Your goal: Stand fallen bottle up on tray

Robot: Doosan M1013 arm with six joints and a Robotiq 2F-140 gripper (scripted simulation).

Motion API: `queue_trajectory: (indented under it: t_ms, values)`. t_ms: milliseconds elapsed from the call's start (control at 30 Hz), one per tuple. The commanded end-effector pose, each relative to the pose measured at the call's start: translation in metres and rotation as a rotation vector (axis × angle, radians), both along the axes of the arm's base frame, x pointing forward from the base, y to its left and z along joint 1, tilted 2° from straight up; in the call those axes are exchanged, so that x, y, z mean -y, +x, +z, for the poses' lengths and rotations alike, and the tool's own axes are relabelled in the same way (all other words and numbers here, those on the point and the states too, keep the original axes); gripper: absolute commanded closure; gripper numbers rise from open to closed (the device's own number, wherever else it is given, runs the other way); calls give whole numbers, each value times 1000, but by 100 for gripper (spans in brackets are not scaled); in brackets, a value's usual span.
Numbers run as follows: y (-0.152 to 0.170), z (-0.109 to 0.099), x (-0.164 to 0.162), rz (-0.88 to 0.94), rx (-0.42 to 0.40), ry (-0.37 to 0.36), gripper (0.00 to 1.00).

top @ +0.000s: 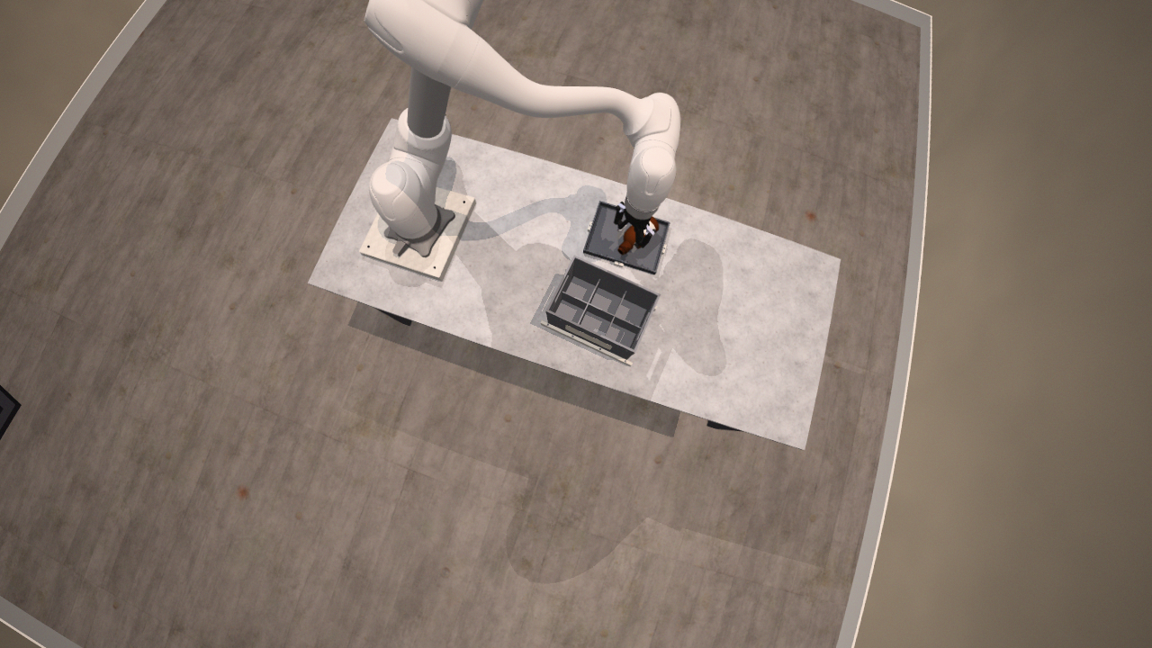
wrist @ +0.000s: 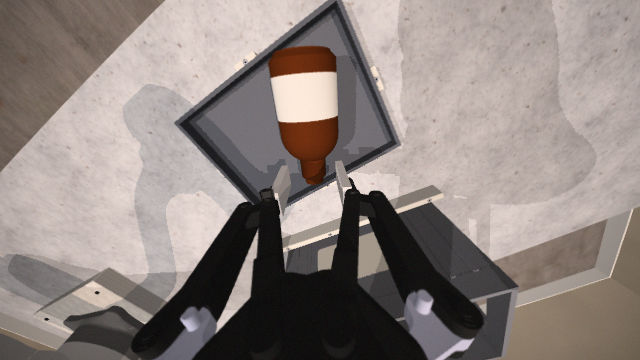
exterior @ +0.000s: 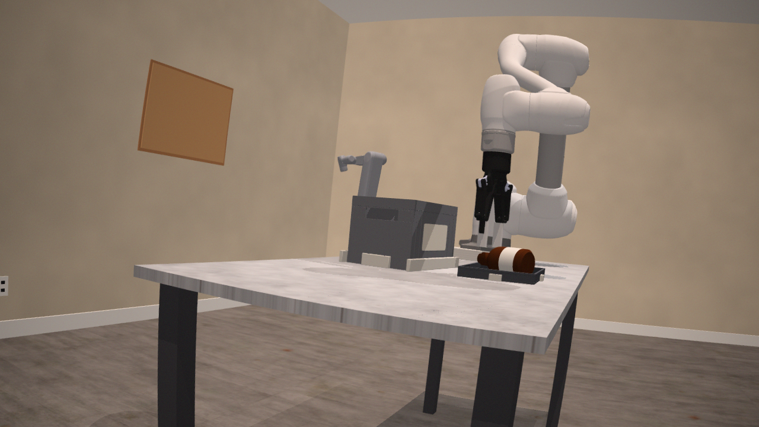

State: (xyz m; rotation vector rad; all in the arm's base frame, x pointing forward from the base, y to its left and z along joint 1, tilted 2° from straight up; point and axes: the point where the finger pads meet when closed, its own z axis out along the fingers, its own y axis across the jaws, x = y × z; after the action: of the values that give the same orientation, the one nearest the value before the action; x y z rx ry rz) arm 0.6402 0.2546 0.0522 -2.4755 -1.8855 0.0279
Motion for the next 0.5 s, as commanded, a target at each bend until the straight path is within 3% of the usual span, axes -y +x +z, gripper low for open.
queue_trajectory:
  t_ms: [0,467]
  values:
    - [-3,-2,-2,-5,-1,5,56]
    - [-3,-5,-2,-5,-1,5,56]
